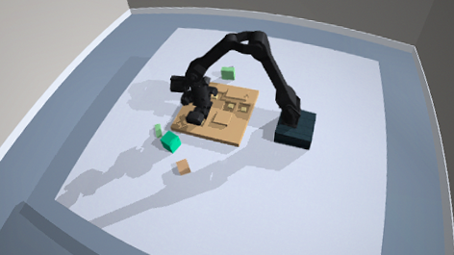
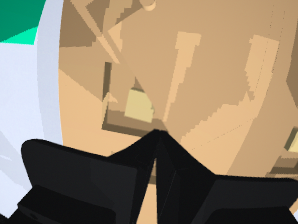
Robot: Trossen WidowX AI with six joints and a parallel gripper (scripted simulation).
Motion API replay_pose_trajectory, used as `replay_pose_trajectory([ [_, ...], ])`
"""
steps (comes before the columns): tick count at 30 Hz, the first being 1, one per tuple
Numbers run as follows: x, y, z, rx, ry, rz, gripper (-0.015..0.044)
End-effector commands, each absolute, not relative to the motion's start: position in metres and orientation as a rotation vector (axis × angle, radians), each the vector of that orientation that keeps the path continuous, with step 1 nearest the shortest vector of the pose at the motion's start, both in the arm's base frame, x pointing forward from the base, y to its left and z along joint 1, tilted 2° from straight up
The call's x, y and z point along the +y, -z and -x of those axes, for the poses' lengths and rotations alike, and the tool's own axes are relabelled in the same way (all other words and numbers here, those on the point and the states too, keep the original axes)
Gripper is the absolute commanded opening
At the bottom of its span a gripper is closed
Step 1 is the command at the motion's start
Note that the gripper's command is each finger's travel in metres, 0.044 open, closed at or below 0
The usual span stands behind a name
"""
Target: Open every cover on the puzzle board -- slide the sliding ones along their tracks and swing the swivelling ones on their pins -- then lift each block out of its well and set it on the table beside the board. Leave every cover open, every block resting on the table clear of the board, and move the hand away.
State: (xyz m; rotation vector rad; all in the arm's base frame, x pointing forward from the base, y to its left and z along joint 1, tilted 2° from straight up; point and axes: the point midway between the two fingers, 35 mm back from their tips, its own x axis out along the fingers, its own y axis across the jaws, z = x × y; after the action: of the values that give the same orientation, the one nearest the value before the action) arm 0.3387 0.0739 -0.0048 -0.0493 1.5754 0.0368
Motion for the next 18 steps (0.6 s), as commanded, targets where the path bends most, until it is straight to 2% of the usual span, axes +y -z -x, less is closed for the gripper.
replay_pose_trajectory([
  [1,0.067,0.005,-0.341,1.573,-0.035,0.054,0.0],
  [18,0.052,0.004,-0.35,1.572,-0.034,0.055,0.0],
])
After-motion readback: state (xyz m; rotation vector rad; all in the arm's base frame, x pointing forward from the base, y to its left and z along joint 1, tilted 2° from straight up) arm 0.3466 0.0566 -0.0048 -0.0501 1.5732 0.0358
